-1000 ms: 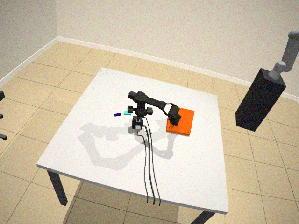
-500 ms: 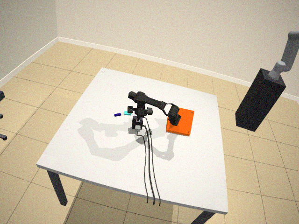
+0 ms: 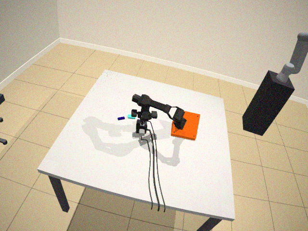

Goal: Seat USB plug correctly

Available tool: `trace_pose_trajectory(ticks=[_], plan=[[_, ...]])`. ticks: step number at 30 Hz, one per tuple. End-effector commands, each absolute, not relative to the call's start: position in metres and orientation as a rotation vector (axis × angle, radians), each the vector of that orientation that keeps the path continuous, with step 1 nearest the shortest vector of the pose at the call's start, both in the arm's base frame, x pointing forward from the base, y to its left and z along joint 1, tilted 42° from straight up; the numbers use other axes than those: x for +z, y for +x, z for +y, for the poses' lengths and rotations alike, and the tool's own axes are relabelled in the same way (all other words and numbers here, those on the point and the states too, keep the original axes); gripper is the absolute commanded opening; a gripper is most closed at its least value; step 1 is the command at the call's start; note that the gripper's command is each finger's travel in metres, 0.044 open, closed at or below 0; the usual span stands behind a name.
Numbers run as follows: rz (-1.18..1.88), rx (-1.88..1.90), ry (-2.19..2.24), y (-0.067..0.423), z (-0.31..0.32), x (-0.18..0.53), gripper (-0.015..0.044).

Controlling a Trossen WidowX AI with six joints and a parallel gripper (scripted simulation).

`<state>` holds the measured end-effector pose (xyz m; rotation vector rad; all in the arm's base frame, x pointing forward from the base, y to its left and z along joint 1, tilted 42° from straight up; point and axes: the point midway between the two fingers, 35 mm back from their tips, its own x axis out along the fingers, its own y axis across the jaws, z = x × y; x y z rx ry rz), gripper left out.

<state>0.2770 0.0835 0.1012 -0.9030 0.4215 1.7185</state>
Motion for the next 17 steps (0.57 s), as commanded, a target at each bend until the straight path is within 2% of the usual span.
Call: trace_pose_trajectory(ticks=[1, 17], plan=[[0.422, 1.718, -0.903, 0.277, 0.0834, 0.1012, 0.0095], [0.422, 1.719, -0.903, 0.2783, 0.0762, 0.1093, 0.0095]])
